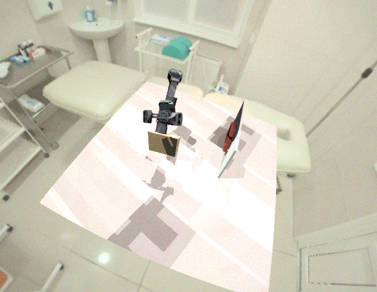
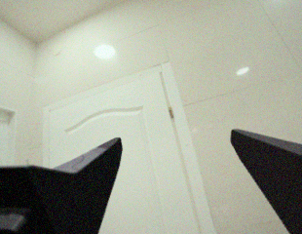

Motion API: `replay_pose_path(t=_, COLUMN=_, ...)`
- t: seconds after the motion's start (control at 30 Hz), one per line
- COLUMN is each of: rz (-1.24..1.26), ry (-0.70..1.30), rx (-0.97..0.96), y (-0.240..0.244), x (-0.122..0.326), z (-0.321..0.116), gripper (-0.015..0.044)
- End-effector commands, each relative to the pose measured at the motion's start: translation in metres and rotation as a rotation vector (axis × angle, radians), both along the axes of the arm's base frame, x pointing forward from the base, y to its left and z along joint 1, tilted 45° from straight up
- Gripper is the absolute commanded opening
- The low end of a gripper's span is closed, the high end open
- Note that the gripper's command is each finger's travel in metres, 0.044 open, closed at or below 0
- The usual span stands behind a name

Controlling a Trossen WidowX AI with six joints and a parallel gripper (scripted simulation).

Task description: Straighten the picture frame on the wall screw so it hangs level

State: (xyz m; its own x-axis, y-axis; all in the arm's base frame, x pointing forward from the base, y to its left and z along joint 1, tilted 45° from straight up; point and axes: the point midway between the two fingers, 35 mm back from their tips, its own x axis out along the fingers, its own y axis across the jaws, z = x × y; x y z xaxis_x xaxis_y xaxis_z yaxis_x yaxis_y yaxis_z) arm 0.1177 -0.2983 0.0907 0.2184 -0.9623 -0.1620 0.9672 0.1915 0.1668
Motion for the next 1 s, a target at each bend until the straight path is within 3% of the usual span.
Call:
replay_pose_path(t=0.0, rz=0.006, ry=-0.01, rx=0.002, y=0.001, x=0.002, z=0.001, gripper=0.0374)
replay_pose_path(t=0.17, rz=0.16, ry=-0.254, rx=0.083, y=0.032, x=0.054, z=0.021, gripper=0.026)
replay_pose_path(t=0.5, rz=0.48, ry=-0.75, rx=0.452, y=0.141, x=0.128, z=0.064, gripper=0.026)
replay_pose_path(t=0.73, rz=0.636, ry=-1.003, rx=0.846, y=0.227, x=0.133, z=0.085, gripper=0.026)
replay_pose_path(t=0.97, rz=0.699, ry=-1.145, rx=1.329, y=0.302, x=0.106, z=0.094, gripper=0.026)
